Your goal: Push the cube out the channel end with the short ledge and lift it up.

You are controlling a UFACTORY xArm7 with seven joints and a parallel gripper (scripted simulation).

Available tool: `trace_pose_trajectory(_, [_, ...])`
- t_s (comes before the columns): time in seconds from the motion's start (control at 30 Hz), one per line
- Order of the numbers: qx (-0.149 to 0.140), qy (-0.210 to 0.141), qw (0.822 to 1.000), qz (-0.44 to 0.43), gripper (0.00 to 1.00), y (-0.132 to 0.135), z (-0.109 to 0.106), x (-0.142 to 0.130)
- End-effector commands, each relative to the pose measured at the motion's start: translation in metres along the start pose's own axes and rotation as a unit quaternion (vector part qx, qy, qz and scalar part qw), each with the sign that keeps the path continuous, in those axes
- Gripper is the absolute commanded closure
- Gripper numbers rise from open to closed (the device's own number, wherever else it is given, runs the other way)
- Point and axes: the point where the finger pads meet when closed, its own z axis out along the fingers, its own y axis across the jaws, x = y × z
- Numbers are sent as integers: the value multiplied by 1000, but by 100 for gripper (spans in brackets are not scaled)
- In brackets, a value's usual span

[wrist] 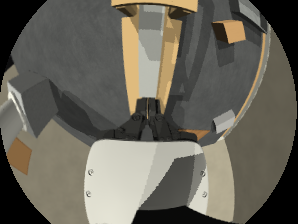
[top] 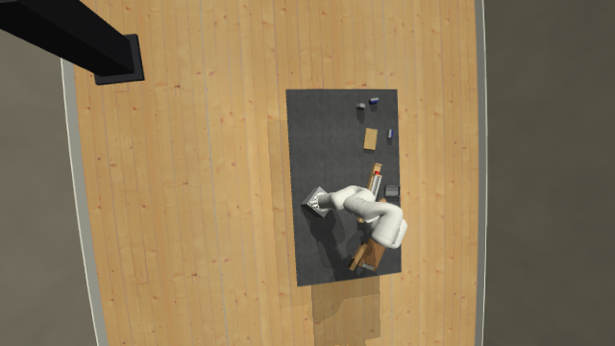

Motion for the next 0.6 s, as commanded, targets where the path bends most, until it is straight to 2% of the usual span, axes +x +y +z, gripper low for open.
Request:
trace_pose_trajectory(0.0, [-1,0,1000,0,100,1,-1,4])
trace_pose_trajectory(0.57, [-1,0,1000,0,100,1,-1,19])
